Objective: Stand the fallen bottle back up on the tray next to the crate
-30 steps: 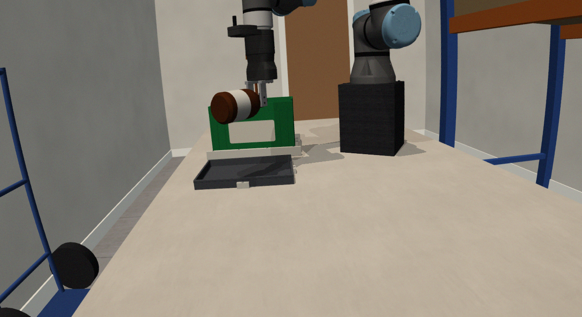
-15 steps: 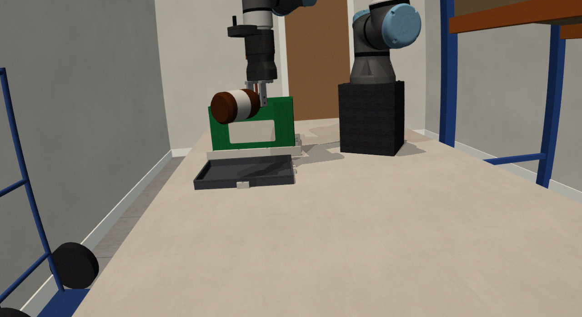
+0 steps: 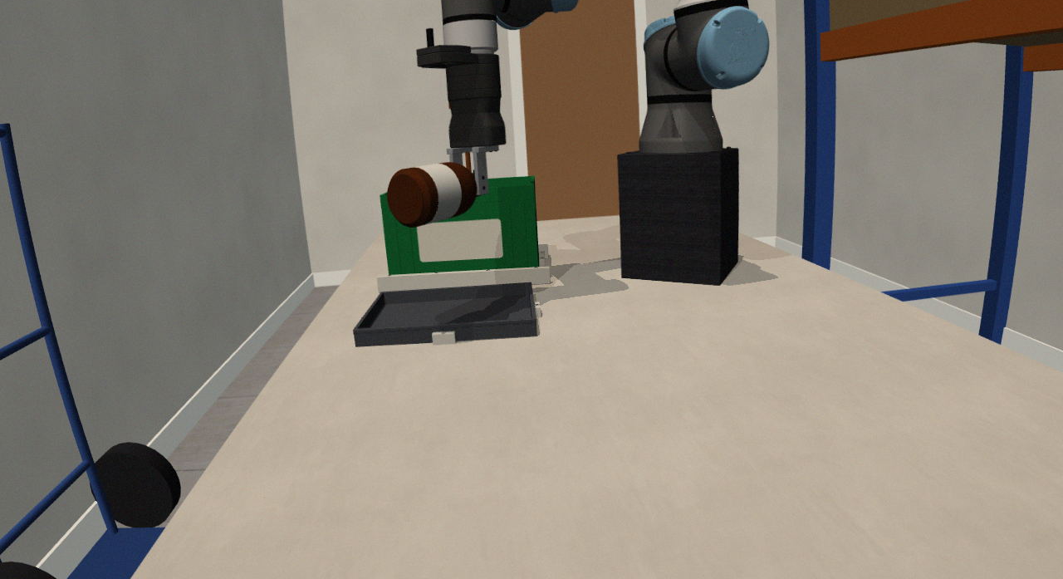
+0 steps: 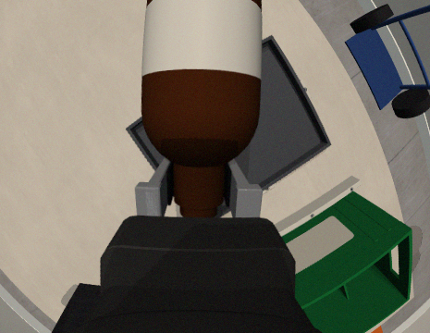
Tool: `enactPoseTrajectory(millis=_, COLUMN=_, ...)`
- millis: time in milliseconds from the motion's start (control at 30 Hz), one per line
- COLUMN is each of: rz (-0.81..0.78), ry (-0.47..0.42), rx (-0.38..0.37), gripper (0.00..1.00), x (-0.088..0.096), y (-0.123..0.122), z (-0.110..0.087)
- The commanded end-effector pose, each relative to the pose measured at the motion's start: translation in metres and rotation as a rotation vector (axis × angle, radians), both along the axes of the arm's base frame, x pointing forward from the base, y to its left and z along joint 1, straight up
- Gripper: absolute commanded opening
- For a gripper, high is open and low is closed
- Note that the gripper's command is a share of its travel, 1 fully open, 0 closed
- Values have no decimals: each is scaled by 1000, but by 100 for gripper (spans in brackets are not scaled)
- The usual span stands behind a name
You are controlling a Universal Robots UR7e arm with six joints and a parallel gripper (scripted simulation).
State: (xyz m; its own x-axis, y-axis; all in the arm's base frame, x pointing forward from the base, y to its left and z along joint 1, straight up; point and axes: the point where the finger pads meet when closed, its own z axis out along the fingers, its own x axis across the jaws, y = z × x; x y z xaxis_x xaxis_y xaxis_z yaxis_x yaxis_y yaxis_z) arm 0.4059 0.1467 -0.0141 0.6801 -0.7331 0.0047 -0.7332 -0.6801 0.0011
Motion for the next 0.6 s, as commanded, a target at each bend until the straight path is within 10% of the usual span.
enactPoseTrajectory(millis=0, rz=31, ry=-1, rx=0, gripper=0, x=1, y=0, z=0)
enactPoseTrajectory(millis=567, rz=208, ry=-1, rx=0, gripper=0, x=0, y=0, z=0)
